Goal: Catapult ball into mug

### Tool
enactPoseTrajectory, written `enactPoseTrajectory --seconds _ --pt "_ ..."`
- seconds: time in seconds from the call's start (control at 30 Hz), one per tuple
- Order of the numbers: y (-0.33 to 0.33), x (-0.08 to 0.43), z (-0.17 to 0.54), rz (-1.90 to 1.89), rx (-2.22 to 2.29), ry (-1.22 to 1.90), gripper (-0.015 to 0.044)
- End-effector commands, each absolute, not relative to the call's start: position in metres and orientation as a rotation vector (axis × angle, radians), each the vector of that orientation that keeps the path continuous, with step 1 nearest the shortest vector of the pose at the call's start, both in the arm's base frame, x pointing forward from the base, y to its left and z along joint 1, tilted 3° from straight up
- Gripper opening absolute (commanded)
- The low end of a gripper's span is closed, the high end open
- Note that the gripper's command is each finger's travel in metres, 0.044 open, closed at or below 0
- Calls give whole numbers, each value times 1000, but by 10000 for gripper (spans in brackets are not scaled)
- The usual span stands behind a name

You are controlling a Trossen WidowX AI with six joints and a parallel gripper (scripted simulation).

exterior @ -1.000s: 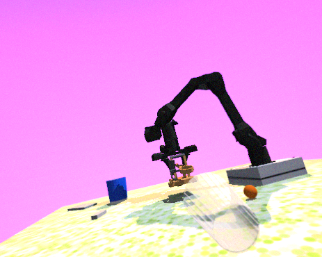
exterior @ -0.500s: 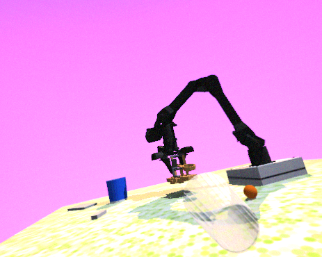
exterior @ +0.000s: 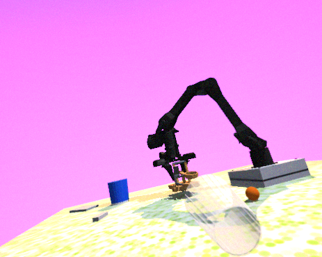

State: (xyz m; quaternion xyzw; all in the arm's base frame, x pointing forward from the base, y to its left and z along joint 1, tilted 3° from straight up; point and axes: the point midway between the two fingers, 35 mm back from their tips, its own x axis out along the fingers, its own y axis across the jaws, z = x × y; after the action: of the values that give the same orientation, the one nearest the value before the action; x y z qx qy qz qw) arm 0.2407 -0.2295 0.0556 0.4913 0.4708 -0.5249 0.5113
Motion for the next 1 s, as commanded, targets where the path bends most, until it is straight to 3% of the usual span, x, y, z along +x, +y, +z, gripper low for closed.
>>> enactPoseTrajectory --seconds 0.0,0.57,0.97 --pt "-230 243 52 -1250 1181 1126 0" --pt "-231 241 36 -1263 1182 1132 0" --pt "-231 241 36 -1263 1182 1132 315"
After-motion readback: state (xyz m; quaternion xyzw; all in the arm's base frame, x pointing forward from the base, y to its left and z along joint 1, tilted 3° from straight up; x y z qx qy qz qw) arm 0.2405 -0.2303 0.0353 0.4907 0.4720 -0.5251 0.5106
